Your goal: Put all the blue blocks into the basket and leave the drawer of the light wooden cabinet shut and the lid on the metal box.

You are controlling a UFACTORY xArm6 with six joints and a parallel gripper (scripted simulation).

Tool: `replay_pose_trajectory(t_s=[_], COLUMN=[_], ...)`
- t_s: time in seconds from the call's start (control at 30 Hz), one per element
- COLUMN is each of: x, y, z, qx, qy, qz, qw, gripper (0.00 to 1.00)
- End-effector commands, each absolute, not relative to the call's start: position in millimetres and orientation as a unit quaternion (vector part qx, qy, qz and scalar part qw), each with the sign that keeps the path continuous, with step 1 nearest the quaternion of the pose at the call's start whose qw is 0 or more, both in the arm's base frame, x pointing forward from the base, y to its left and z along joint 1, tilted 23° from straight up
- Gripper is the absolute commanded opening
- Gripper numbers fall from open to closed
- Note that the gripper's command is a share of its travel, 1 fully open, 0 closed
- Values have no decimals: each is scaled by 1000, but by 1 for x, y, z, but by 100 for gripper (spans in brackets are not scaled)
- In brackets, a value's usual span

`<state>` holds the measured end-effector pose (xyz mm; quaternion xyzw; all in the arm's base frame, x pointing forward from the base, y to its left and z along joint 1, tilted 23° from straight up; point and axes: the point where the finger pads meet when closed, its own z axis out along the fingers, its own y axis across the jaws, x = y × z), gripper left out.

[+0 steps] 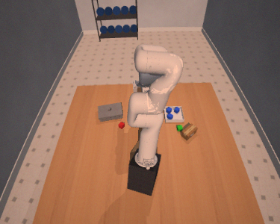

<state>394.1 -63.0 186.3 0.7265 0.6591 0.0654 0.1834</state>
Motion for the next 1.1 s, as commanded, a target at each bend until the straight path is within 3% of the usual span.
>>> replay_pose_trajectory(t_s=[0.0, 1.07], x=[395, 411], y=[-63, -72], z=[188, 144], qx=[726, 726], qy=[659, 659], qz=[67, 67], qw=[185, 185], gripper=[24, 24])
